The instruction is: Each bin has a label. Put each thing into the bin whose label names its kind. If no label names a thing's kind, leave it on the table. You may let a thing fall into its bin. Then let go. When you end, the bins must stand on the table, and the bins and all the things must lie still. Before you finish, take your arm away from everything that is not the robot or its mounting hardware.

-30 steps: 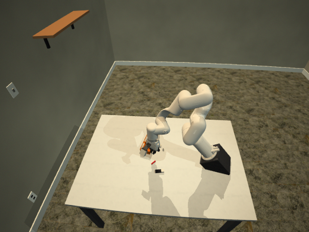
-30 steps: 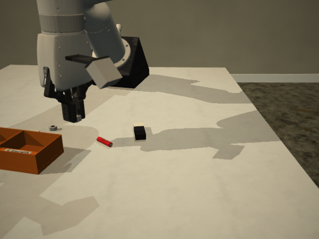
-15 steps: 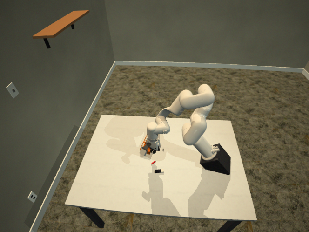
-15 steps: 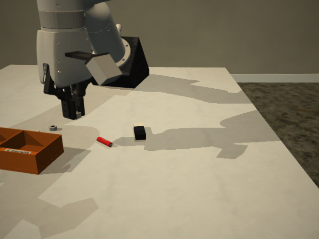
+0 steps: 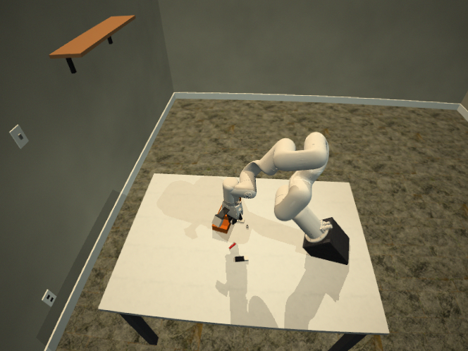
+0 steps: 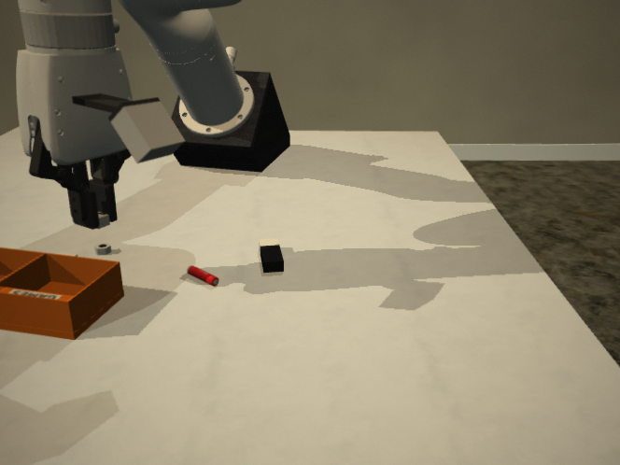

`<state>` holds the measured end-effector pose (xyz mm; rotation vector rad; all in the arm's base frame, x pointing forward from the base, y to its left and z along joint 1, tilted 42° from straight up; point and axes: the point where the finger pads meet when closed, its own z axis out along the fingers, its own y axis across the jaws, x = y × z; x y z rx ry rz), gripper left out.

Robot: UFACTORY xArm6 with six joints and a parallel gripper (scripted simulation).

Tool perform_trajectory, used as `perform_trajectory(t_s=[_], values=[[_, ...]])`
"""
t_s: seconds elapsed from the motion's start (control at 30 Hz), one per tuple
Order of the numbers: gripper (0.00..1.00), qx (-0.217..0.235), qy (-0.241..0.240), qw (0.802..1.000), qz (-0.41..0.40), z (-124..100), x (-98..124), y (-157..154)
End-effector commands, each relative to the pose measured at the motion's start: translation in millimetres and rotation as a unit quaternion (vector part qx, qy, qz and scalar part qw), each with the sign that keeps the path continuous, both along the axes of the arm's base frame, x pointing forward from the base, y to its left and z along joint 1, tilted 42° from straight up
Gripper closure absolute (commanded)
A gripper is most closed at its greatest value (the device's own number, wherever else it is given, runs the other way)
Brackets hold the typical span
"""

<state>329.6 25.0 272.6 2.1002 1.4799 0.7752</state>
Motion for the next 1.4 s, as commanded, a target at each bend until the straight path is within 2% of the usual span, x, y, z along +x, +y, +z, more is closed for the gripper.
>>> perform_trajectory(t_s=[0.0, 0.47, 0.57, 0.67, 0.77, 1.0, 1.07, 1.13, 1.17, 1.37], values=[[1.0, 0.006, 0.002, 1.0, 0.01, 4, 5, -17], [1.0, 0.006, 0.002, 1.0, 0.01, 21, 21, -98], [1.0, 0.006, 0.002, 1.0, 0.01, 21, 21, -99], [1.0, 0.056, -0.001, 0.997, -0.046, 25, 24, -116], [1.0, 0.086, -0.003, 0.993, -0.083, 28, 28, -133], [1.0, 0.164, -0.009, 0.971, -0.175, 37, 36, -174], [1.0, 0.187, -0.011, 0.962, -0.201, 37, 36, -176], [1.0, 0.187, -0.011, 0.962, -0.201, 37, 36, -176], [1.0, 0.219, -0.012, 0.947, -0.234, 37, 36, -176], [1.0, 0.274, -0.015, 0.917, -0.29, 37, 36, -176]])
